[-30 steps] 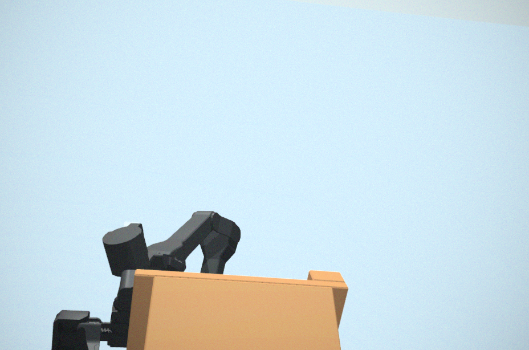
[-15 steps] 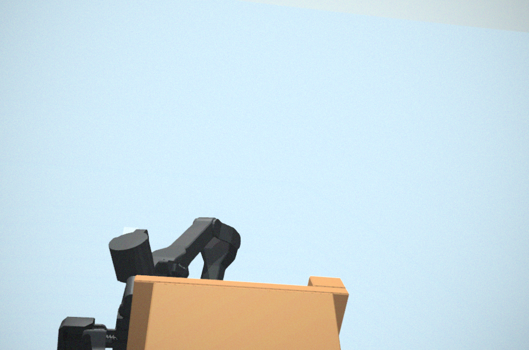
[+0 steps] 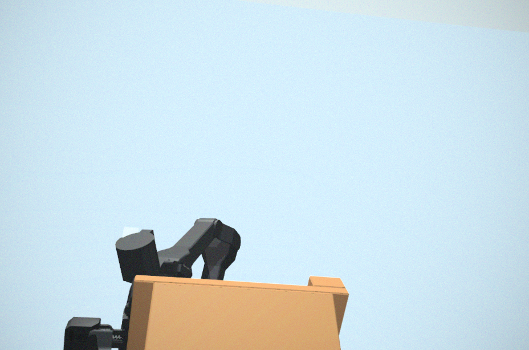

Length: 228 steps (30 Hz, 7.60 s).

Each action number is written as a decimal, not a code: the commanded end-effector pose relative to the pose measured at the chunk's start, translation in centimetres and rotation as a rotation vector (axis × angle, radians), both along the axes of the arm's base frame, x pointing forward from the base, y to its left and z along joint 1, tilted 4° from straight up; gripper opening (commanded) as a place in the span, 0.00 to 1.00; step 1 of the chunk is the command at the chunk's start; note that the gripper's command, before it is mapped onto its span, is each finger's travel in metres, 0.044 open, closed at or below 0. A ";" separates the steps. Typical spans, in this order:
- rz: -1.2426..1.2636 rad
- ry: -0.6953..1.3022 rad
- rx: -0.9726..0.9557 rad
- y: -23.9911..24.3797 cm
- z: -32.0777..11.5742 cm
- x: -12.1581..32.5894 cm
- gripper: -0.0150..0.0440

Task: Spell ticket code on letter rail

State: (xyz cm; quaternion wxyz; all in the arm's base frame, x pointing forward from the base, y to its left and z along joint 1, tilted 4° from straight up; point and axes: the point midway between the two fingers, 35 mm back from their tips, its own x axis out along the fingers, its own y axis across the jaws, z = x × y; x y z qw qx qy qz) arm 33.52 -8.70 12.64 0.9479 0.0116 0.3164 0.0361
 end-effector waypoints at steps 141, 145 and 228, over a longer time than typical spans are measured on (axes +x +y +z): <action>-0.004 -0.002 0.009 7.6 0.4 -0.4 0.25; -0.004 -0.002 0.009 7.8 0.4 -0.4 0.25; -0.004 0.000 0.009 7.8 2.8 -3.8 0.75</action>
